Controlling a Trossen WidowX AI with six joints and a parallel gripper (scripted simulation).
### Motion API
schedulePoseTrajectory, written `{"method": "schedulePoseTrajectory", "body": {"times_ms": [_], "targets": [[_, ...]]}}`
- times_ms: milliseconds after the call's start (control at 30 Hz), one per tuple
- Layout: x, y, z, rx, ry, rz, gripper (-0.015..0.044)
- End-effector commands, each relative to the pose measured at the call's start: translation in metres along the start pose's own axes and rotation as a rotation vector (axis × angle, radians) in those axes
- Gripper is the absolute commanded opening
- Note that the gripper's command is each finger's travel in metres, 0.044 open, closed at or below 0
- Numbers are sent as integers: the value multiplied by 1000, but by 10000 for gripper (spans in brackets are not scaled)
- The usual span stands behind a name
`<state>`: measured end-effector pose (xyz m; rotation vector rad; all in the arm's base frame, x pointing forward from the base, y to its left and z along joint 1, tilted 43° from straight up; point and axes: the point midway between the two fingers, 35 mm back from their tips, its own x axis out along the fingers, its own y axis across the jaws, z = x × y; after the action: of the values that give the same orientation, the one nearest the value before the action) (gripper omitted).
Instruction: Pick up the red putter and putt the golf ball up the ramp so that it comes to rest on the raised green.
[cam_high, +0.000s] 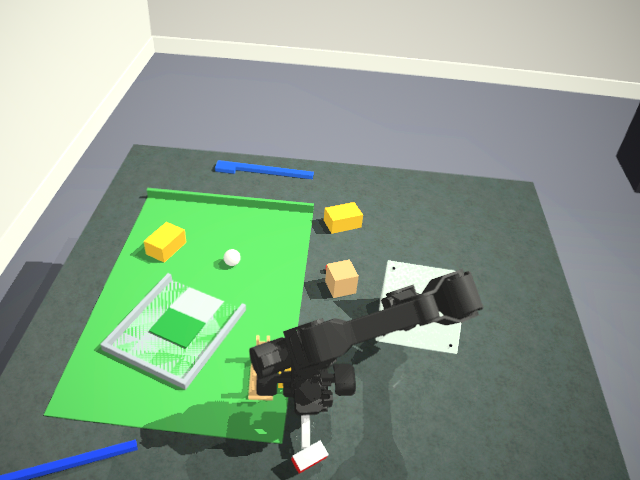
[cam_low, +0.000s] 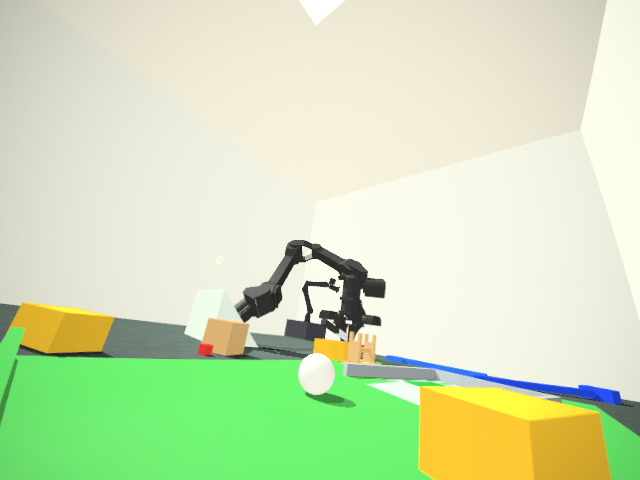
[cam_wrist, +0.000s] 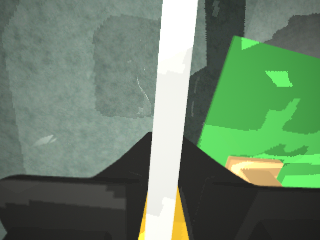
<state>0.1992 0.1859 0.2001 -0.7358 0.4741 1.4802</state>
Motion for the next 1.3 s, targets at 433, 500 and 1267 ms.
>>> {"method": "schedulePoseTrajectory", "body": {"times_ms": [433,500,1267], "targets": [[-83,1,7,-3,-11,-7,0],[-84,1,7,-3,-11,-7,0],[-88,-90,-86,405,207,-196,0]]}}
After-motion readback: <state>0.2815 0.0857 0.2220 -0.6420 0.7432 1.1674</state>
